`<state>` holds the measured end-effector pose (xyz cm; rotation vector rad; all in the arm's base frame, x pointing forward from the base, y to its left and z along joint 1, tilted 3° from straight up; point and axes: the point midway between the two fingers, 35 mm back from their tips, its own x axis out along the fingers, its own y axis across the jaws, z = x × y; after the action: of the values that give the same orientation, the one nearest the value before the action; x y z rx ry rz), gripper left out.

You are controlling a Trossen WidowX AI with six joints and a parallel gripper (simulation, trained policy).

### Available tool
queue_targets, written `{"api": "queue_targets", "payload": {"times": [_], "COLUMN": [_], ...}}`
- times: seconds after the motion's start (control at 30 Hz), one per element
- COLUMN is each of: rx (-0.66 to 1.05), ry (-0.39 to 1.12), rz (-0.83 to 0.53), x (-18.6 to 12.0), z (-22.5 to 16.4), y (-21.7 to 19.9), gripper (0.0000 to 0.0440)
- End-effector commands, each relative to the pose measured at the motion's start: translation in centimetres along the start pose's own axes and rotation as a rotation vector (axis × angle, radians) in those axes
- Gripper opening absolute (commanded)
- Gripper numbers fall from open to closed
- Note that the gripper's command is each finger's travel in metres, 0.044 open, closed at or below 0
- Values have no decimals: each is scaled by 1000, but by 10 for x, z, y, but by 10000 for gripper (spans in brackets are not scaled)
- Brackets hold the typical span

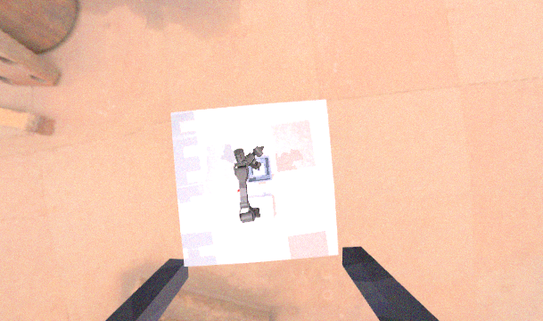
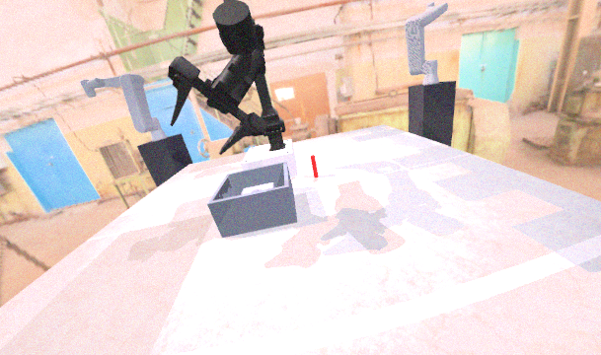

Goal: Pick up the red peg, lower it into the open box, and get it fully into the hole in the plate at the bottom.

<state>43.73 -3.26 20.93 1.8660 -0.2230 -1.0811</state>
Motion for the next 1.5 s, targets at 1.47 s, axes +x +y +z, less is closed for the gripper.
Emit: {"api": "queue_targets", "payload": {"times": [1.47], "rx": [-1395], "ry": [344], "rz": [-739], "x": [-170], "z": [65], "y": [-201], "gripper": [440]}}
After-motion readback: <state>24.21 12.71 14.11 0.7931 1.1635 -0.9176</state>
